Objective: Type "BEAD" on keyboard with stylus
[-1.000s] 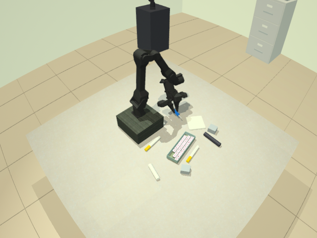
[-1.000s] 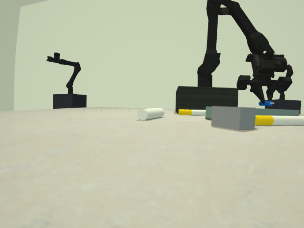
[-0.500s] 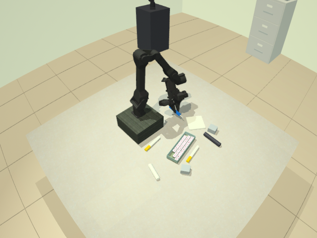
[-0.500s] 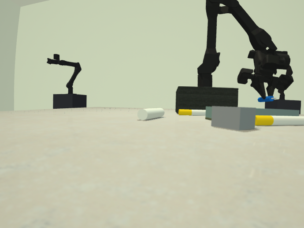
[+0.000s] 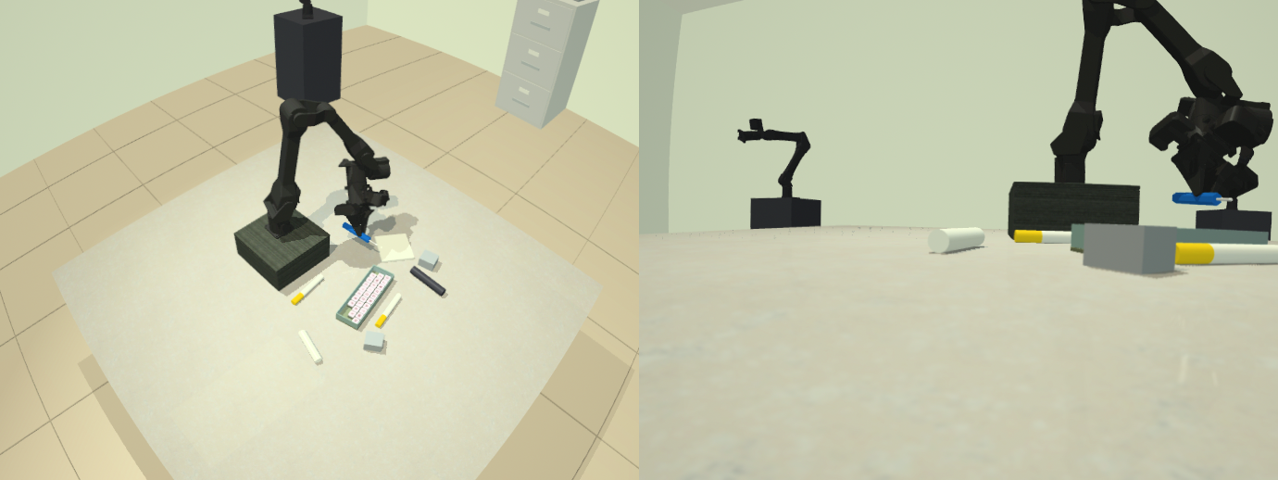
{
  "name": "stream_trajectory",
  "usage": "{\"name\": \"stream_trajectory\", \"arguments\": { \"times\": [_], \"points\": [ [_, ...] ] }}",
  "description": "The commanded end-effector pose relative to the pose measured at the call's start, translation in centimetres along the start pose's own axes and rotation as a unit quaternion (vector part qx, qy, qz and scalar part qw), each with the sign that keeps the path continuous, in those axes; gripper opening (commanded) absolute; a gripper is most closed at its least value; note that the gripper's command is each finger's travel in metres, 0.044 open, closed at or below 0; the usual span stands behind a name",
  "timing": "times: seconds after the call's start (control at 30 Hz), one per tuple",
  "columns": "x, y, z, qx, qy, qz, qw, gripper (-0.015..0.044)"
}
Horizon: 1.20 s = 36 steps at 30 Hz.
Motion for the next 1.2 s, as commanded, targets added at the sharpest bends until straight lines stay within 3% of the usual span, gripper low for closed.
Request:
{"name": "stream_trajectory", "arguments": {
  "times": [0.0, 0.57, 1.17],
  "points": [
    [-0.8, -0.7, -1.1, 0.026, 0.070, 0.019, 0.997, 0.0000],
    [-3.3, -2.9, -5.9, 0.086, 0.315, 0.111, 0.939, 0.0000],
    [-4.9, -5.2, -11.4, 0.074, 0.555, 0.238, 0.794, 0.0000]
  ]
}}
Point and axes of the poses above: the point midway between the two fingers, 35 mm back from their tips, its own y axis back along the fingers, its own z axis across the jaws, x = y × z, the point moved 1 cm from there along y, back along the fingers, and after that the axes turned 12 degrees about y, right-handed, at the moved point
